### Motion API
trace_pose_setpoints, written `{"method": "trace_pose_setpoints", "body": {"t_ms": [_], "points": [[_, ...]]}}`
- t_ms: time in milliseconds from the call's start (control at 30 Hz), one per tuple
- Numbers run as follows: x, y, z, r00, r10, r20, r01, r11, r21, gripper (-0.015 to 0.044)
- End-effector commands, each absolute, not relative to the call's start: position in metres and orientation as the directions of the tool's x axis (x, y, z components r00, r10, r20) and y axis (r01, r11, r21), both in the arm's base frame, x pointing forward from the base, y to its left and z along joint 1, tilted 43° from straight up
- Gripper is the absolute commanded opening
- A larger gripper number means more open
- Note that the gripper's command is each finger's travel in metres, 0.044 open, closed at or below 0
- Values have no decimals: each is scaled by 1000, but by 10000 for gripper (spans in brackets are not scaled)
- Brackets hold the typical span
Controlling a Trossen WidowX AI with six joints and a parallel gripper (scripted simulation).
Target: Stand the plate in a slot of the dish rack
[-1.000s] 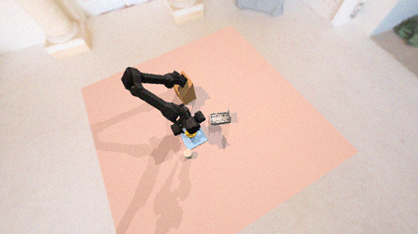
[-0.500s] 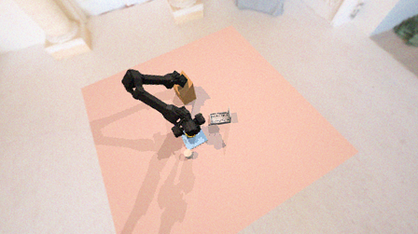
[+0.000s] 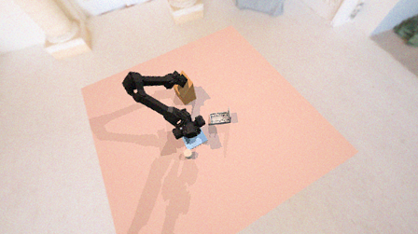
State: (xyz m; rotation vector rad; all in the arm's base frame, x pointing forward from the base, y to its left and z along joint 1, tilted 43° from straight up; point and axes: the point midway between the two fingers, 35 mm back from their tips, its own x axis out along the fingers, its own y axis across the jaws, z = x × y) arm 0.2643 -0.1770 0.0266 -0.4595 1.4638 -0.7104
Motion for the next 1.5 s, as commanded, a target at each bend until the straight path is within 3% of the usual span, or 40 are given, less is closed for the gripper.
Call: {"method": "trace_pose_setpoints", "body": {"t_ms": [0, 300, 633, 1033, 1467], "points": [[262, -180, 21, -44, -678, -734, 148, 722, -676, 400], [262, -181, 21, -44, -678, -734, 148, 722, -676, 383], [262, -181, 21, -44, -678, -734, 148, 722, -676, 317], [277, -145, 54, -41, -664, -747, 149, 735, -662, 2], [287, -94, 103, -41, -662, -748, 146, 737, -660, 0]]}}
